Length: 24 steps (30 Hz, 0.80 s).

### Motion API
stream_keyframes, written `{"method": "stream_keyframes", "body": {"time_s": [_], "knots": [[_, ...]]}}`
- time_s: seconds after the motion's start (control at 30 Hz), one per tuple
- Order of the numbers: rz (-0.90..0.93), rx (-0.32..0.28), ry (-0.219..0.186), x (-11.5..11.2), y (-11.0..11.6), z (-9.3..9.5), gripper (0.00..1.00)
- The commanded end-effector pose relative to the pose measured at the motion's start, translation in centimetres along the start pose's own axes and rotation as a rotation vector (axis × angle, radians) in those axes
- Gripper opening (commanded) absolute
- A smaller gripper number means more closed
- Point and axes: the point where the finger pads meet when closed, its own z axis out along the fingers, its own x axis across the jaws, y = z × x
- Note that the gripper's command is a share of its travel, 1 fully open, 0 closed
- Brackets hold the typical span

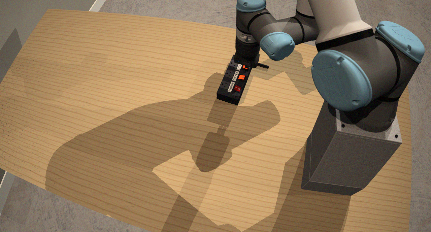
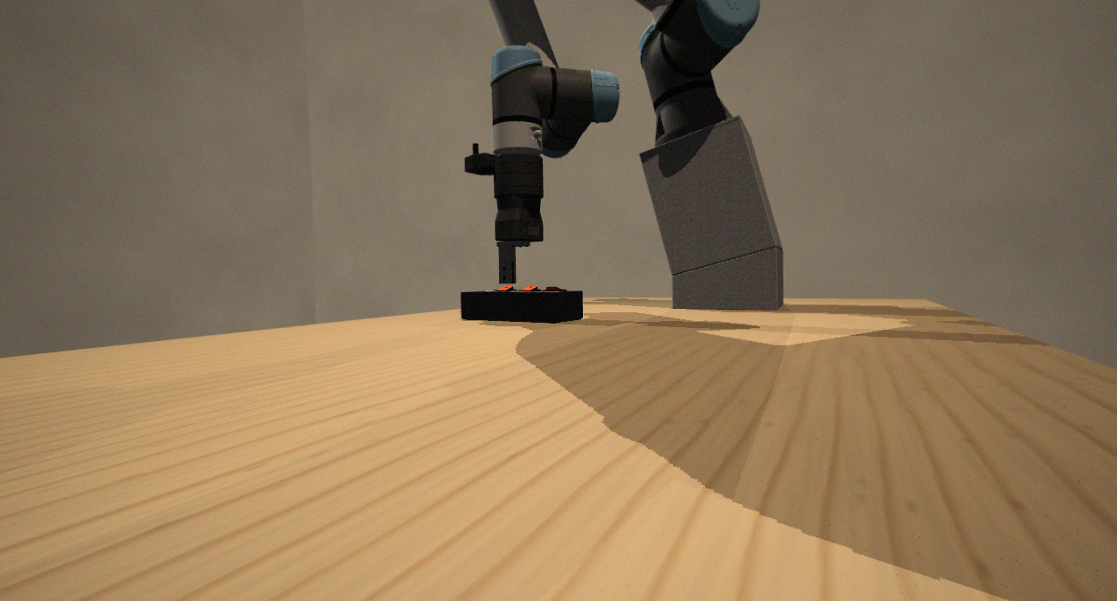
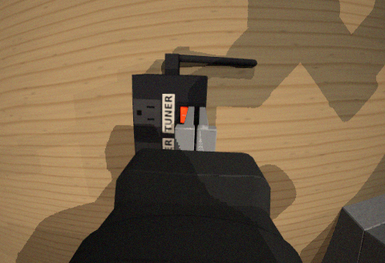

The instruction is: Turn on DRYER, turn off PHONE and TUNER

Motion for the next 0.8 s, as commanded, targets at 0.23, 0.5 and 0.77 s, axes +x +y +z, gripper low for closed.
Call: {"method": "stream_keyframes", "body": {"time_s": [0.23,0.5,0.77], "knots": [[0.0,0.001,-0.001,-0.03,-0.02,0.24,0.0],[0.0,0.001,-0.001,-0.03,-0.02,0.5,0.0],[0.0,0.001,-0.001,-0.03,-0.02,0.75,0.0]]}}
